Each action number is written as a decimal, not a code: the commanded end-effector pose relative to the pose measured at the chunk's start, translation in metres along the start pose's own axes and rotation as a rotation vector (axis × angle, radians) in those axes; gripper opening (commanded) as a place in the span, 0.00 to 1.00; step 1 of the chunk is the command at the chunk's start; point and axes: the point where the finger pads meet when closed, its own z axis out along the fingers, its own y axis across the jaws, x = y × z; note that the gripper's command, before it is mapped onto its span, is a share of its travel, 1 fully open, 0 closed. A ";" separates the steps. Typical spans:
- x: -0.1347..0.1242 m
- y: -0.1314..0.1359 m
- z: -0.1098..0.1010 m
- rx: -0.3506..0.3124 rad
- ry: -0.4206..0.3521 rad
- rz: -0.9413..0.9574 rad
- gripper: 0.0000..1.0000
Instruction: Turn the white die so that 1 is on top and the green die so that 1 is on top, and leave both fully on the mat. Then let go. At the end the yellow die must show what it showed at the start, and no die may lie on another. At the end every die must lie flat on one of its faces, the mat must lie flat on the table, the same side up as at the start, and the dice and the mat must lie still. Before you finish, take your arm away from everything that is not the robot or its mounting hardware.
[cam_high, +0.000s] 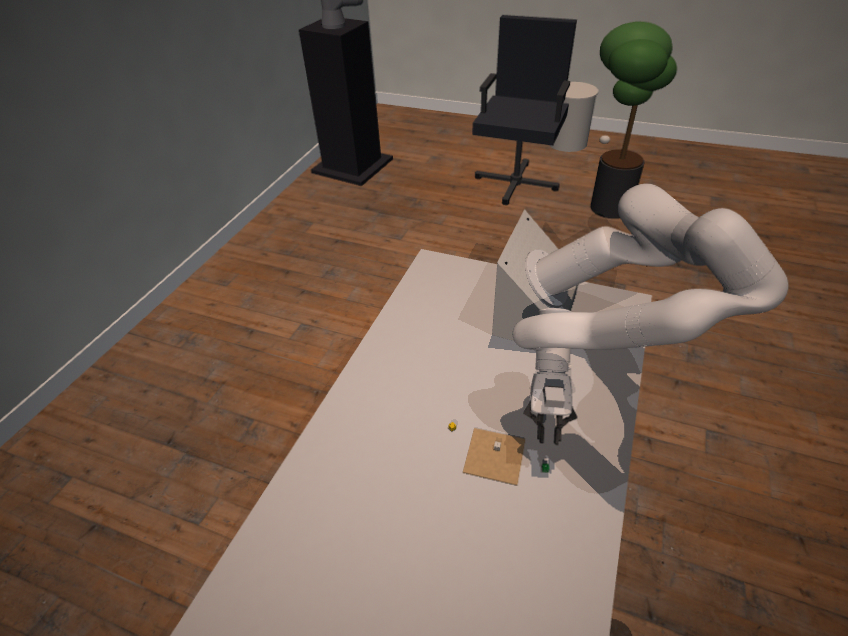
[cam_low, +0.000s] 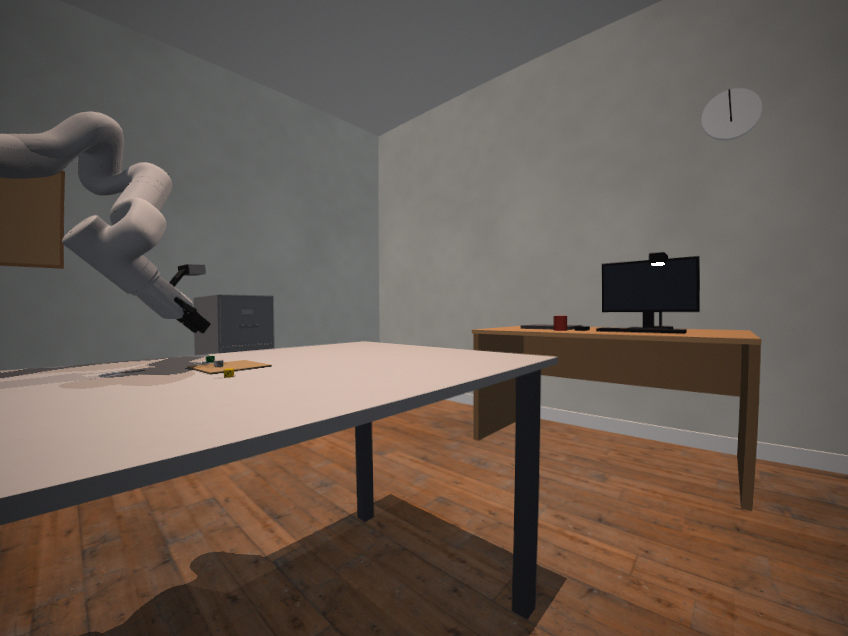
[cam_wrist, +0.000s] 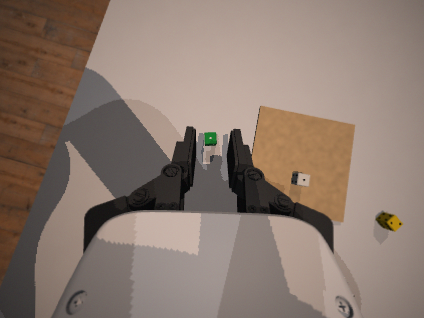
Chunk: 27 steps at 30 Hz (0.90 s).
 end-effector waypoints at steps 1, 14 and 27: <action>0.012 0.000 -0.009 0.001 0.000 0.000 0.31; 0.019 -0.001 -0.006 0.004 -0.108 0.003 0.31; 0.037 -0.001 0.001 0.005 -0.411 0.003 0.31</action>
